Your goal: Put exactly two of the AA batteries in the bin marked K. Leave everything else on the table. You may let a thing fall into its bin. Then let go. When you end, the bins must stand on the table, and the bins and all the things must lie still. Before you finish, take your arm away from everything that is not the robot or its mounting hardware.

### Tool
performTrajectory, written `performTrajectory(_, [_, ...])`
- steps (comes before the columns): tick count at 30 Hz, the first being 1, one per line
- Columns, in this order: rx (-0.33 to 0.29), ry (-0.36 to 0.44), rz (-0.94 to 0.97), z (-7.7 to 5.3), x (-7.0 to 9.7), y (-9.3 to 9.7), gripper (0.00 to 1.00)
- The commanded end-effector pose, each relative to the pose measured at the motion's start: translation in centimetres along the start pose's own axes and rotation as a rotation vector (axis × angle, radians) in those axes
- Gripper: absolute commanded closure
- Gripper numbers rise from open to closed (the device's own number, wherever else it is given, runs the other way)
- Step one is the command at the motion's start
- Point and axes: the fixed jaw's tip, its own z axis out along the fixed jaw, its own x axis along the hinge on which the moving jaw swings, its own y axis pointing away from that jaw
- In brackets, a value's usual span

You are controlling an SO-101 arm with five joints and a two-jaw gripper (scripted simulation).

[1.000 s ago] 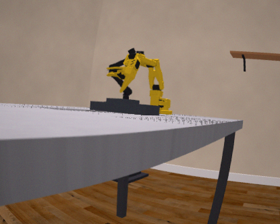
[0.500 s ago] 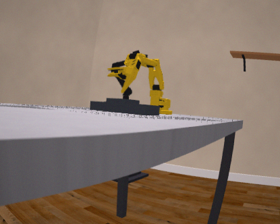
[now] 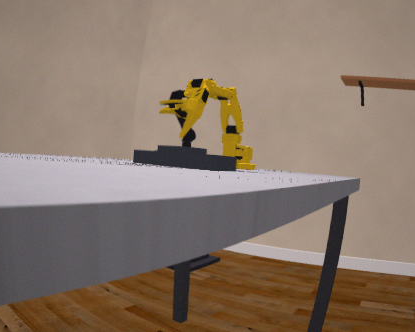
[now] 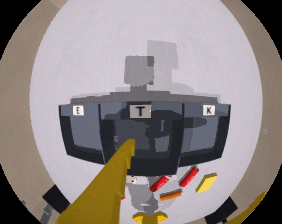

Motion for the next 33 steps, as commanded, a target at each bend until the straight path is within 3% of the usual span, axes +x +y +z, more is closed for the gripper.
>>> performTrajectory(1, [-0.012,-0.064,0.005,-1.35,-1.16,0.36,0.00])
performTrajectory(33, [-0.023,-0.064,0.011,-1.19,-1.15,1.04,0.00])
